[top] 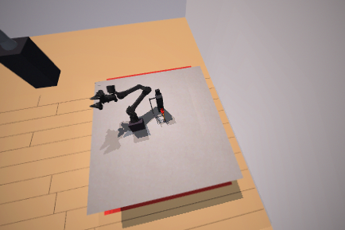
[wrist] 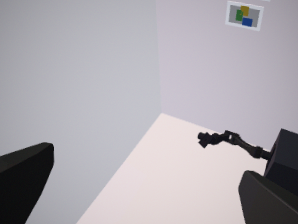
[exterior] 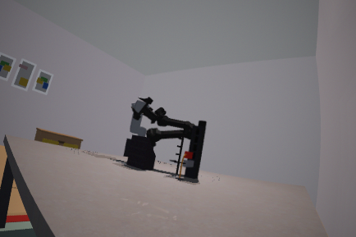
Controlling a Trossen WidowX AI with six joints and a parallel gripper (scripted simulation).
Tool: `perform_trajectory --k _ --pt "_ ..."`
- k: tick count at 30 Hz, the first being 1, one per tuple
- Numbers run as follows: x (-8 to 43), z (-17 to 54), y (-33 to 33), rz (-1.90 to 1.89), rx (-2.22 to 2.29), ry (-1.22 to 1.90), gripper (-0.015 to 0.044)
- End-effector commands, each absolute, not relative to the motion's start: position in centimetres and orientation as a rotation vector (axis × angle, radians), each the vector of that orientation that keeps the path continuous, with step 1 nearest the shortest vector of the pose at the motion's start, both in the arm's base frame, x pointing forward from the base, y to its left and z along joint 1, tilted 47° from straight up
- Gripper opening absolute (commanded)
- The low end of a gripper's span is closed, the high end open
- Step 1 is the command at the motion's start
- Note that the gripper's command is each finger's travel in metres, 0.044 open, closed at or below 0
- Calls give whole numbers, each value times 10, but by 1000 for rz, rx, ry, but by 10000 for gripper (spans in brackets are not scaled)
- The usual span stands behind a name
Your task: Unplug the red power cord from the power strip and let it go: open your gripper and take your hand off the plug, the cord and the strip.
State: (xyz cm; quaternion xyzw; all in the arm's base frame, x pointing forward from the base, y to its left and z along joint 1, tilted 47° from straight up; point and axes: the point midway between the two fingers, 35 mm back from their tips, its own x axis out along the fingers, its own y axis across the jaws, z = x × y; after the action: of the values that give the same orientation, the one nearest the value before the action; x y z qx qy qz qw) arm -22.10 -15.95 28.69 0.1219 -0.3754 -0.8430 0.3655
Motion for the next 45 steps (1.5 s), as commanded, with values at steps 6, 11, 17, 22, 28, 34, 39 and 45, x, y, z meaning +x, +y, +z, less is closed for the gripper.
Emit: perform_trajectory --k 6,11,17,22,28,34,39,45 --pt "-195 260 -217 -1985 636 -895 243" --pt "-144 227 -272 -1782 958 -734 160" --pt "-58 187 -312 -1528 1270 -445 160" --pt "21 160 -318 -1327 1448 -186 160" --pt "105 130 -299 -1116 1603 139 160" --pt "185 99 -252 -917 1709 531 160" --pt "238 74 -192 -770 1738 896 160" --pt "276 49 -104 -637 1718 1370 160"
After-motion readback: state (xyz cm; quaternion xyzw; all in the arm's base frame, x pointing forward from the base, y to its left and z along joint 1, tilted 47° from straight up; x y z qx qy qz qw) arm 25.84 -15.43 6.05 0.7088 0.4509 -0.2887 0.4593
